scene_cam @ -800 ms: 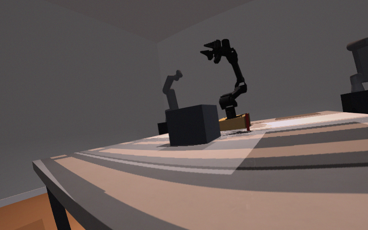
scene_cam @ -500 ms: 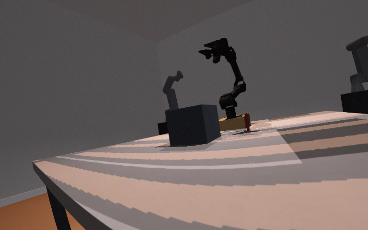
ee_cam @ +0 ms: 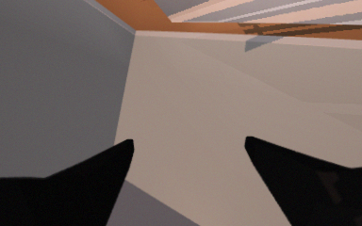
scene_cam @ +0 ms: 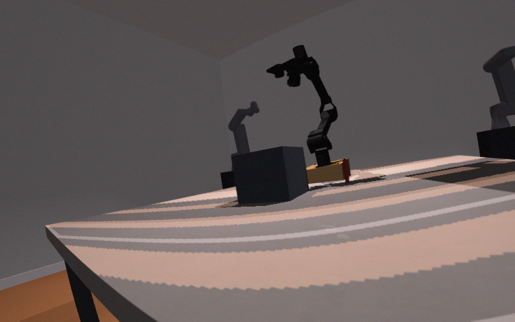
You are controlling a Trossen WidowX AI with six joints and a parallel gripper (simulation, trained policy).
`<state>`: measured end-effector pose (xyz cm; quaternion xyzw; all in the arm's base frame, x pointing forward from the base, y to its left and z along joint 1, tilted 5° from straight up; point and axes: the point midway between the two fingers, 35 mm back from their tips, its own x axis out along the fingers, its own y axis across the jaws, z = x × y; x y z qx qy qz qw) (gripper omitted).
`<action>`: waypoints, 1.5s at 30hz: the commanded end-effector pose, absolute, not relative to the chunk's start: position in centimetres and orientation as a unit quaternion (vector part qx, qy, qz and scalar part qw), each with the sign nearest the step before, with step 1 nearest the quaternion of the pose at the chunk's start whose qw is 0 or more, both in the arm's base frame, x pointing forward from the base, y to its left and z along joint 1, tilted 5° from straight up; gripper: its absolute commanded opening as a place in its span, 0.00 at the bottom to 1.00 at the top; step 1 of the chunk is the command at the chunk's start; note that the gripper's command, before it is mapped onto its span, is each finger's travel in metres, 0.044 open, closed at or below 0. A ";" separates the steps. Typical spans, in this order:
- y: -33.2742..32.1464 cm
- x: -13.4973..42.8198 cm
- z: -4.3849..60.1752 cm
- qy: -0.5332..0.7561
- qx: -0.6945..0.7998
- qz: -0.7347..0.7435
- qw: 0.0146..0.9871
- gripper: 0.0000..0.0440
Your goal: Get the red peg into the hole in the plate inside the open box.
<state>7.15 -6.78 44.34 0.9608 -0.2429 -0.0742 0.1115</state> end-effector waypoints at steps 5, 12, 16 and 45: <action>-5.8 13.0 41.4 -0.174 0.958 -0.162 0.164 1.00; -4.2 17.1 38.5 -0.103 0.948 -0.223 0.203 1.00; -3.1 19.1 36.7 -0.059 0.938 -0.255 0.226 1.00; 9.3 24.2 23.1 0.329 0.767 -0.382 0.396 1.00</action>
